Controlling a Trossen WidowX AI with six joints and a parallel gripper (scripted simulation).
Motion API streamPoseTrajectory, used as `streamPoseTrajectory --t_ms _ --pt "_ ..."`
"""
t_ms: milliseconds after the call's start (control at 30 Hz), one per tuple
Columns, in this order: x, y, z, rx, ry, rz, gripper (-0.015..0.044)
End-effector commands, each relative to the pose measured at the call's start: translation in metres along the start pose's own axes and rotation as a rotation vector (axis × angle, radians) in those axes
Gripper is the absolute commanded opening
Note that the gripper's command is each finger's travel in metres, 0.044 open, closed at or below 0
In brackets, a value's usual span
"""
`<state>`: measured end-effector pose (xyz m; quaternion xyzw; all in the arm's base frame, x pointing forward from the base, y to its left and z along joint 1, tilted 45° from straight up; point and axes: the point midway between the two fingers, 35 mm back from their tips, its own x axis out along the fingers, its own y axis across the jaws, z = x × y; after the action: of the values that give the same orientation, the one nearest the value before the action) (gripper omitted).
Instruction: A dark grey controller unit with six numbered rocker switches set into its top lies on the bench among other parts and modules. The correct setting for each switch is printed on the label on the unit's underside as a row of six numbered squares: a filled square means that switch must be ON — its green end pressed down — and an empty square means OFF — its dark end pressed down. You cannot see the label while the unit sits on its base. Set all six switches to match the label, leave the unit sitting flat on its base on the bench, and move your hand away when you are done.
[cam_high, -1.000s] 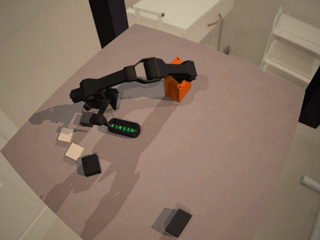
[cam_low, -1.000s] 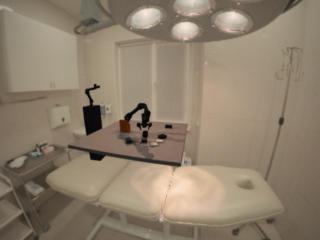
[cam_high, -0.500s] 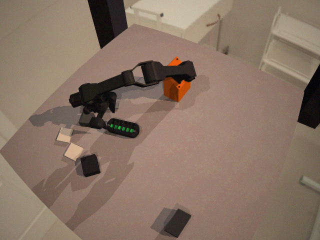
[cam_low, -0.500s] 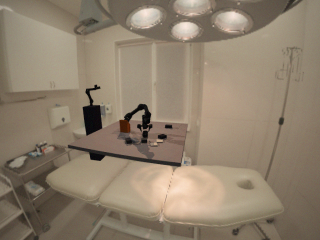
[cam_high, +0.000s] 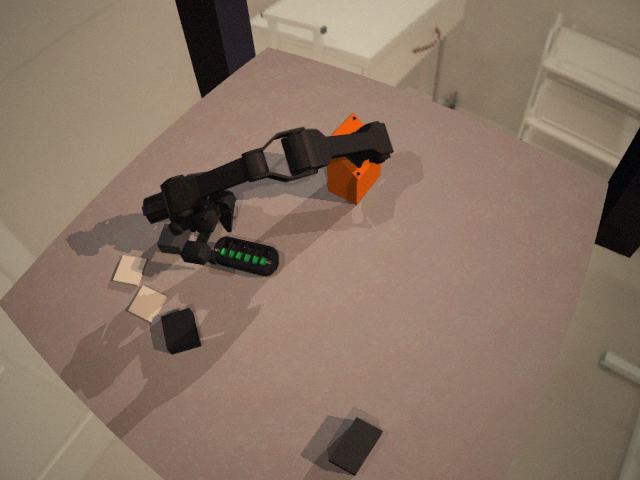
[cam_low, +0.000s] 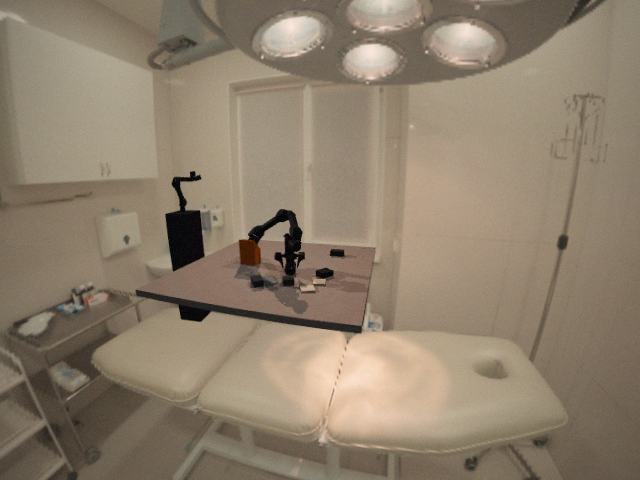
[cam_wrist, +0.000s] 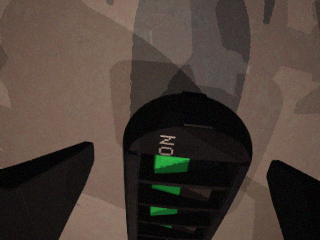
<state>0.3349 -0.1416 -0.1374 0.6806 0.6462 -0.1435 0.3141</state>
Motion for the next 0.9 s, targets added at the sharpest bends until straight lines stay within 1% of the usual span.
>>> streamPoseTrajectory --t_ms 0,200,333,367,867 --pt "0.0084 -0.0019 0.0002 0.009 0.006 0.001 0.0440" --pt "0.0154 -0.0023 0.0010 0.009 0.007 0.001 0.0440" --pt "0.0154 -0.0023 0.0010 0.009 0.007 0.001 0.0335" --pt "0.0154 -0.0023 0.0010 0.009 0.007 0.001 0.0328" --pt "0.0150 -0.0023 0.0008 0.009 0.007 0.001 0.0326"
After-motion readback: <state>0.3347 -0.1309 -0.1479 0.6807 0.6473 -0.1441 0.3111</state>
